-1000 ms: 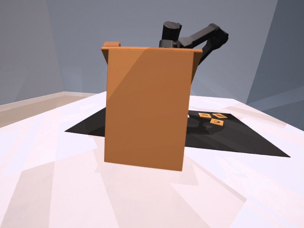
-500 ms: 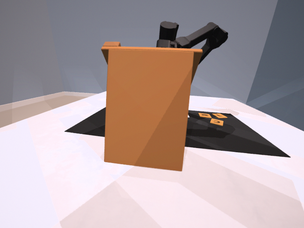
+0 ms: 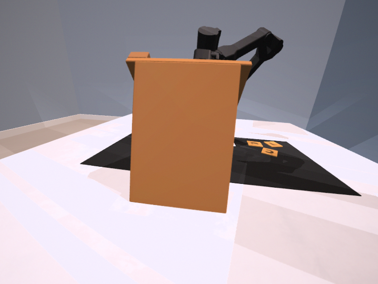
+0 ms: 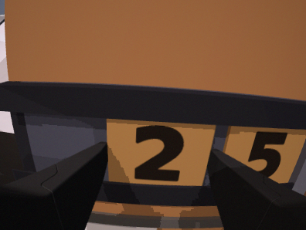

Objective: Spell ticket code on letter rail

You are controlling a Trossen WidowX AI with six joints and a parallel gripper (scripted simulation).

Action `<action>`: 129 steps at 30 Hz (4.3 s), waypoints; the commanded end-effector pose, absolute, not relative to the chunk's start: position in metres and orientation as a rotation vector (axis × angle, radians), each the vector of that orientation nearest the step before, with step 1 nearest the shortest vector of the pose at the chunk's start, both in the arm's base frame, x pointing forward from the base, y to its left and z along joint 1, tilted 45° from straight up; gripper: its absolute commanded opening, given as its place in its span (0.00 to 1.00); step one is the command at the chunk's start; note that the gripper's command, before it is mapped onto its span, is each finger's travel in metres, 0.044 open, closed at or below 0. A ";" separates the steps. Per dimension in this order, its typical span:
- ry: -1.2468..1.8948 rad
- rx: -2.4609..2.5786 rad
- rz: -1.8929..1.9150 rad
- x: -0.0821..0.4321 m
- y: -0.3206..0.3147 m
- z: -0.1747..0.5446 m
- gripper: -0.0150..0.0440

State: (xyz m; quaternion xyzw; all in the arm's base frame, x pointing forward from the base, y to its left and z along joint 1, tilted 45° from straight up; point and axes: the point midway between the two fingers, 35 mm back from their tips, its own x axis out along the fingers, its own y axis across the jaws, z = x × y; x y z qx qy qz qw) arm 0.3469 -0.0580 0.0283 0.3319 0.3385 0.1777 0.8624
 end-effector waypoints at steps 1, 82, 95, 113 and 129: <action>0.707 0.692 0.378 0.344 -0.061 0.031 0.75; 0.925 0.666 0.389 0.339 -0.088 0.044 0.25; 1.359 0.554 0.628 0.343 -0.054 0.077 0.25; 1.362 0.553 0.631 0.344 -0.054 0.076 0.25; 1.361 0.553 0.631 0.351 -0.050 0.072 0.25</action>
